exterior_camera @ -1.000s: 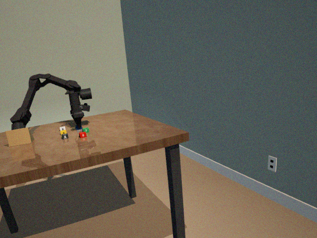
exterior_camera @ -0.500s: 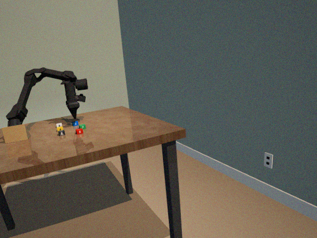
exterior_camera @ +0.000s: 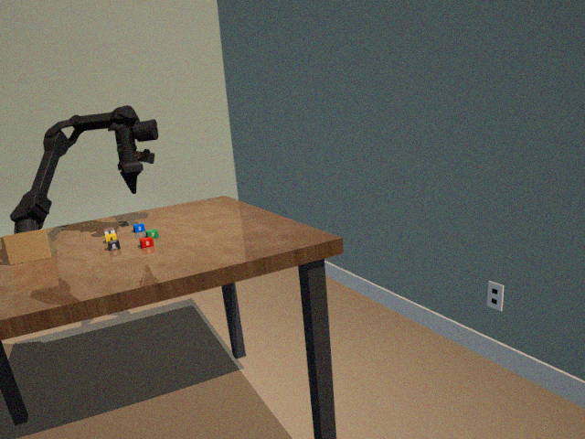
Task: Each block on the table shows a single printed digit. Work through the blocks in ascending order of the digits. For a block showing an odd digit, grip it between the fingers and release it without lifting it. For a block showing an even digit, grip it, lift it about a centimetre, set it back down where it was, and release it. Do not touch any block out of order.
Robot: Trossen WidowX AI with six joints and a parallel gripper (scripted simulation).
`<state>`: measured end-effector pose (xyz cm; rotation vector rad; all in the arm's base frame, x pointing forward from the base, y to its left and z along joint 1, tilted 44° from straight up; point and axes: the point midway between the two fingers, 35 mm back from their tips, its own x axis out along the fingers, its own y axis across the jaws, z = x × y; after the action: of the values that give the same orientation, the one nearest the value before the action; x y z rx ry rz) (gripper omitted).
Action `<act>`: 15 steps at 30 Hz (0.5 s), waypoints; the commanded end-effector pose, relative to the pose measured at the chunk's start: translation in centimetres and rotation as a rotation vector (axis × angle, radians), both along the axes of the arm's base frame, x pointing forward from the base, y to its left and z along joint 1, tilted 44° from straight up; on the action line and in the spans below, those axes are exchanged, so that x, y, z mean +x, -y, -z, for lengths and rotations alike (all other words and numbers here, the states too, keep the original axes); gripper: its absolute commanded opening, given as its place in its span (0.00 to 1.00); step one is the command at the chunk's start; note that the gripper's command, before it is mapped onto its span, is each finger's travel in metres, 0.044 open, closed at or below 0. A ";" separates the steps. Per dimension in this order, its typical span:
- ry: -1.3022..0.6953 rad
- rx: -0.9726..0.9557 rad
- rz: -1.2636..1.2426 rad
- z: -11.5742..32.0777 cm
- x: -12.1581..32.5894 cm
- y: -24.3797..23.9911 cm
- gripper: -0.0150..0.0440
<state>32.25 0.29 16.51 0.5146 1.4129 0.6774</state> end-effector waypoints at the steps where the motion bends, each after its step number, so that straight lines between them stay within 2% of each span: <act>1: -0.001 -0.005 -0.002 -0.1 0.0 0.3 0.46; 5: -0.001 -0.007 -0.001 0.4 -0.6 0.9 0.46; 12: -0.007 -0.010 -0.001 4.9 -7.8 5.3 0.46; 15: -0.007 -0.008 -0.002 5.3 -8.6 5.5 0.46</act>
<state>25.35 -4.84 12.00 0.5256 1.4293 0.6615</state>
